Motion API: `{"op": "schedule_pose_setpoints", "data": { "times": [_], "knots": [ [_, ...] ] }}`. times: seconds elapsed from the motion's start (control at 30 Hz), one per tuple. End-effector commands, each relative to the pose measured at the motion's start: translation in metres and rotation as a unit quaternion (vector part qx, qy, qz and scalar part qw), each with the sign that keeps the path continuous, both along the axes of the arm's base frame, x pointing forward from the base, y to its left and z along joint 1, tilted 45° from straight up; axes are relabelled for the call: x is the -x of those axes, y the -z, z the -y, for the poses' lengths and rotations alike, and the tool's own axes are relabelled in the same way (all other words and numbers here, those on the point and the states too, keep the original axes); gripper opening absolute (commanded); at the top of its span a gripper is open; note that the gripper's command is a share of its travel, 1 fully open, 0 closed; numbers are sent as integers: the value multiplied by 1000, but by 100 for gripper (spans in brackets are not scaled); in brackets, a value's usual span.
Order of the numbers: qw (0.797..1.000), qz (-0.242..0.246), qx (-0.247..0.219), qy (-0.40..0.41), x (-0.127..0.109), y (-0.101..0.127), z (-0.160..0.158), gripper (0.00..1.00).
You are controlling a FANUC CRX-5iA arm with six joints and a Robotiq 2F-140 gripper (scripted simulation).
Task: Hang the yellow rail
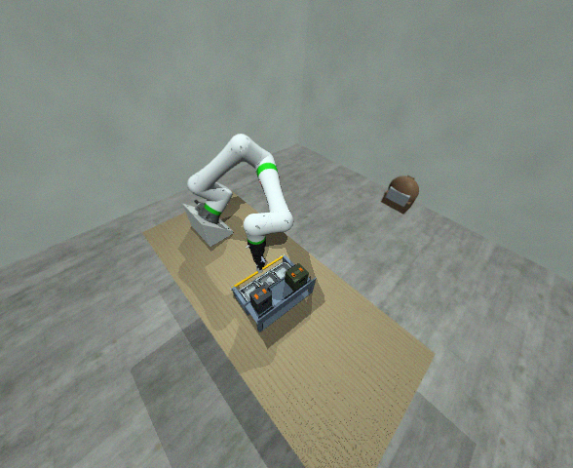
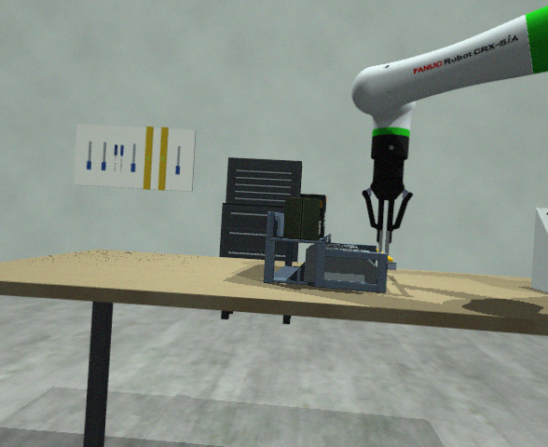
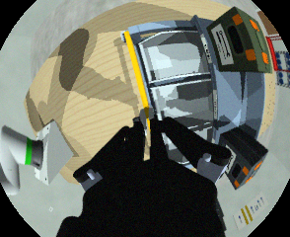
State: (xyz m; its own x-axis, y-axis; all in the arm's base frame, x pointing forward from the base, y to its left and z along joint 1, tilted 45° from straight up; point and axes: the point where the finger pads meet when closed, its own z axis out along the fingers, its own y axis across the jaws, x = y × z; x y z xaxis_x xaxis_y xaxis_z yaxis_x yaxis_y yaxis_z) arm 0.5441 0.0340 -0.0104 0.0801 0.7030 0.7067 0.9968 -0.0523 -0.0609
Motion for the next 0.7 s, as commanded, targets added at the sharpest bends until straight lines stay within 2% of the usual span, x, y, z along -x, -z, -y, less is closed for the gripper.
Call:
{"op": "schedule_pose_setpoints", "data": {
  "times": [0.0,0.67],
  "knots": [
    [1000,0,0,0,0,0,0,0],
    [1000,0,0,0,0,3,-3,0]
  ]
}}
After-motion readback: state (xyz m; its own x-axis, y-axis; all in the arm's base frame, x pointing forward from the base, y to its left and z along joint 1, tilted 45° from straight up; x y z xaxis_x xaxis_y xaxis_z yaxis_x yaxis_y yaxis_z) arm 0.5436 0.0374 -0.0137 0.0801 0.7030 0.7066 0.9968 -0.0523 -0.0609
